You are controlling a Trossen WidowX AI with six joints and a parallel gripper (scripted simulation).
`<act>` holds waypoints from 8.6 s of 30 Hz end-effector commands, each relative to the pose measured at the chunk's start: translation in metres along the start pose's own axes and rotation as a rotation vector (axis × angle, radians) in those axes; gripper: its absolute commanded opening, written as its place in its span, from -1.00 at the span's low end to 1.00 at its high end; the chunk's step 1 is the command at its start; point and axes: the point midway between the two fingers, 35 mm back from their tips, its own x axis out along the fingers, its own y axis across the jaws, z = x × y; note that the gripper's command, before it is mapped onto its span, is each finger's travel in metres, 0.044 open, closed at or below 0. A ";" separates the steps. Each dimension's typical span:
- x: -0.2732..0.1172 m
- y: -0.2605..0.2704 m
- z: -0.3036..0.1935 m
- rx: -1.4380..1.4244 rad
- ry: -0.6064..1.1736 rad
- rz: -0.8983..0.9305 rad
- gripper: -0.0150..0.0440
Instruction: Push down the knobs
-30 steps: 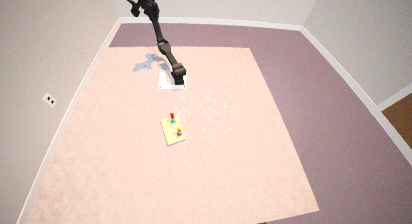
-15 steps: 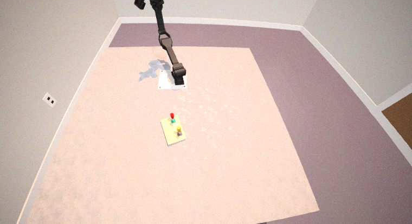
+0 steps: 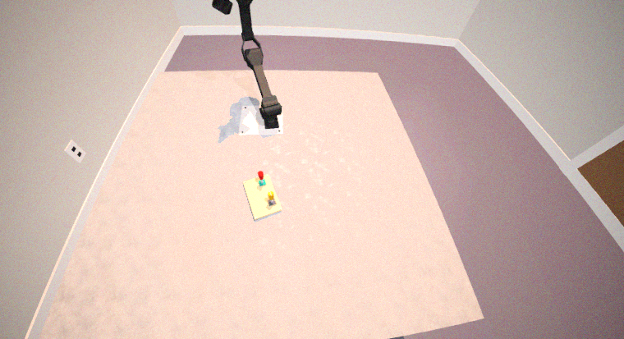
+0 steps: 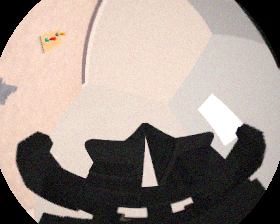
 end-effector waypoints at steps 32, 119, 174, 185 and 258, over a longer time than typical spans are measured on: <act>0.167 0.078 0.217 0.192 -0.242 0.644 -0.49; 0.170 0.389 0.387 0.753 0.392 1.880 -0.49; 0.167 0.399 0.391 0.753 0.392 1.880 -0.49; 0.166 0.403 0.392 0.753 0.392 1.880 -0.49; 0.156 0.434 0.403 0.753 0.392 1.880 -0.49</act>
